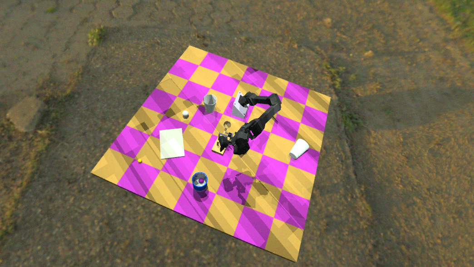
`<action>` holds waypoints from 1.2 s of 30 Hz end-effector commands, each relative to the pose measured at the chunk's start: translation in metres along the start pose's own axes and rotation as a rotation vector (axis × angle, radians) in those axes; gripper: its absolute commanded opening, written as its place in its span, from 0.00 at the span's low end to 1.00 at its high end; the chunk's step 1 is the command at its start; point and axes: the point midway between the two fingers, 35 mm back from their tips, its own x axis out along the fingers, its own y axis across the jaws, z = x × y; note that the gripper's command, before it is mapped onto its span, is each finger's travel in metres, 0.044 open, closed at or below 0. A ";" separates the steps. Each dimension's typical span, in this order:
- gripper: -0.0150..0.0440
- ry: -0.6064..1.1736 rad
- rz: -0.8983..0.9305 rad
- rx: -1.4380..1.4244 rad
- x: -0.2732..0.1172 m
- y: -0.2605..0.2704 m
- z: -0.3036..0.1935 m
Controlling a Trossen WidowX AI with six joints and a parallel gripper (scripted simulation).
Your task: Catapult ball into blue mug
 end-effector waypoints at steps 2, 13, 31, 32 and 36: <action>1.00 -0.071 0.018 0.123 0.001 -0.024 0.012; 1.00 -0.243 0.068 0.403 -0.006 -0.089 0.031; 1.00 -0.403 0.187 0.678 -0.020 -0.153 0.038; 1.00 -0.403 0.187 0.678 -0.020 -0.153 0.038; 1.00 -0.403 0.187 0.678 -0.020 -0.153 0.038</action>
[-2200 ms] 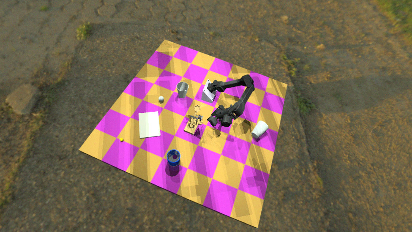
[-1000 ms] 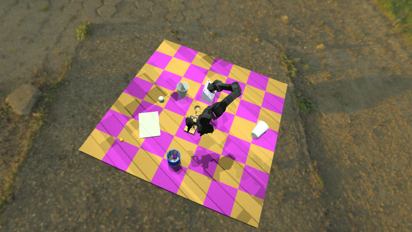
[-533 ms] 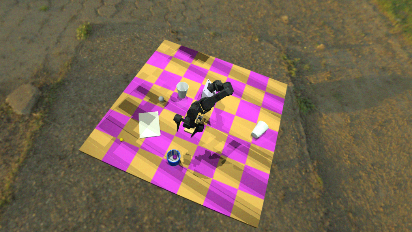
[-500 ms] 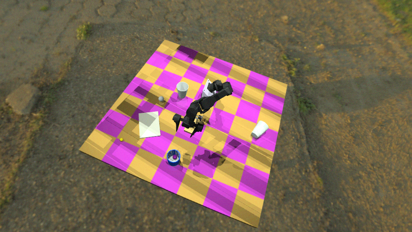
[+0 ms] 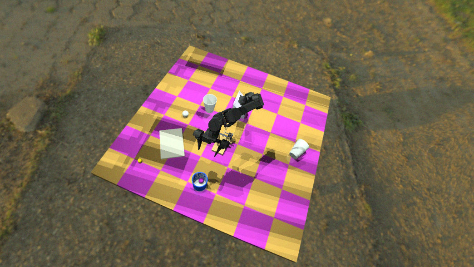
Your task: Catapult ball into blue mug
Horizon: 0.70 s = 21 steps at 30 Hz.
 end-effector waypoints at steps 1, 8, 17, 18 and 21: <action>1.00 0.004 0.007 0.001 0.003 0.002 -0.001; 1.00 0.004 0.007 0.001 0.003 0.002 -0.001; 1.00 0.000 0.001 0.000 0.000 0.000 0.000; 1.00 0.000 0.001 0.000 0.000 0.000 0.000; 1.00 0.000 0.001 0.000 0.000 0.000 0.000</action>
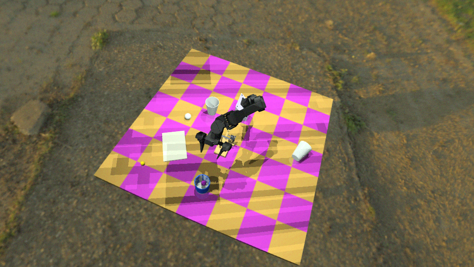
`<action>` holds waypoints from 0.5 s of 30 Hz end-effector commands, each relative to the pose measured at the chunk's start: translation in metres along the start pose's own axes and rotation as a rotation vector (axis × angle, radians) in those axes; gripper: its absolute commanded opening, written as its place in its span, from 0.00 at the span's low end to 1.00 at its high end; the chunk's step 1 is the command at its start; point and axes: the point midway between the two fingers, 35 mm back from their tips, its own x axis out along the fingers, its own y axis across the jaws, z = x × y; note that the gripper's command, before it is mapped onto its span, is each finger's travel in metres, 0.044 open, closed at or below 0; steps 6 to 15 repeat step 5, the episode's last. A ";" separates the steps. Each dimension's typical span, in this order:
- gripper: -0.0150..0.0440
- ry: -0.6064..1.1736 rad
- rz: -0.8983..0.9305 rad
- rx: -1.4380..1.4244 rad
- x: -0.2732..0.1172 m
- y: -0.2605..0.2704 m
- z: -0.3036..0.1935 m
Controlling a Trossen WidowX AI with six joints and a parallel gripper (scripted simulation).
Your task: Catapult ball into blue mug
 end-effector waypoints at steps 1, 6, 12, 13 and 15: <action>1.00 0.000 0.000 0.000 0.000 0.000 0.000; 1.00 0.000 0.000 0.000 0.000 0.000 0.000; 1.00 0.000 0.000 0.000 0.000 0.000 0.000; 1.00 0.000 0.000 0.000 0.000 0.000 0.000; 1.00 0.000 0.000 0.000 0.000 0.000 0.000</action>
